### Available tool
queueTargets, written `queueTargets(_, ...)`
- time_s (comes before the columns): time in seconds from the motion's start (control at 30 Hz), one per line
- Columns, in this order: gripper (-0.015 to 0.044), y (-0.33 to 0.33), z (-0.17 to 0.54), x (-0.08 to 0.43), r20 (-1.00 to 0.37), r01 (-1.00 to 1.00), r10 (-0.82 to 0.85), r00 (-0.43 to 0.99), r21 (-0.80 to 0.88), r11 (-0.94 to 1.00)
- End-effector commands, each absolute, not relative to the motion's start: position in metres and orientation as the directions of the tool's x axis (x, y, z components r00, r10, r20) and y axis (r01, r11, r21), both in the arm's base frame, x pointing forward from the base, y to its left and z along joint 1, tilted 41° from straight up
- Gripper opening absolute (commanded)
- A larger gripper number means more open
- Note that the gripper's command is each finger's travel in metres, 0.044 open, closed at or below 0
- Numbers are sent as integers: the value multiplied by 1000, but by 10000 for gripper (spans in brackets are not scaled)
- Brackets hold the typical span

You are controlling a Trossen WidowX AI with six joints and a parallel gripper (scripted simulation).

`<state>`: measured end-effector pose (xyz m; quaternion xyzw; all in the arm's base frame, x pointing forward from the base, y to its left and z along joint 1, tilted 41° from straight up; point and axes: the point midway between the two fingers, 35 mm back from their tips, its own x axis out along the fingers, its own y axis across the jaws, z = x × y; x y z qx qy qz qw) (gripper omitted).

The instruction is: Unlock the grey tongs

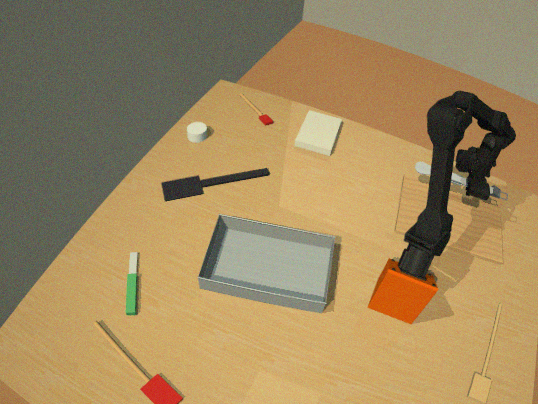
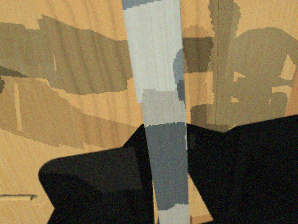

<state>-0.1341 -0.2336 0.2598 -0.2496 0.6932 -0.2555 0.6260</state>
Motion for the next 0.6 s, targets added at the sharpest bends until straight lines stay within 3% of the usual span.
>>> queueTargets(0.0, -150, -236, 261, -134, -734, -33, -673, -88, -673, 739)
queueTargets(0.57, -150, -255, 242, -140, -735, -33, -673, -88, -673, 739)
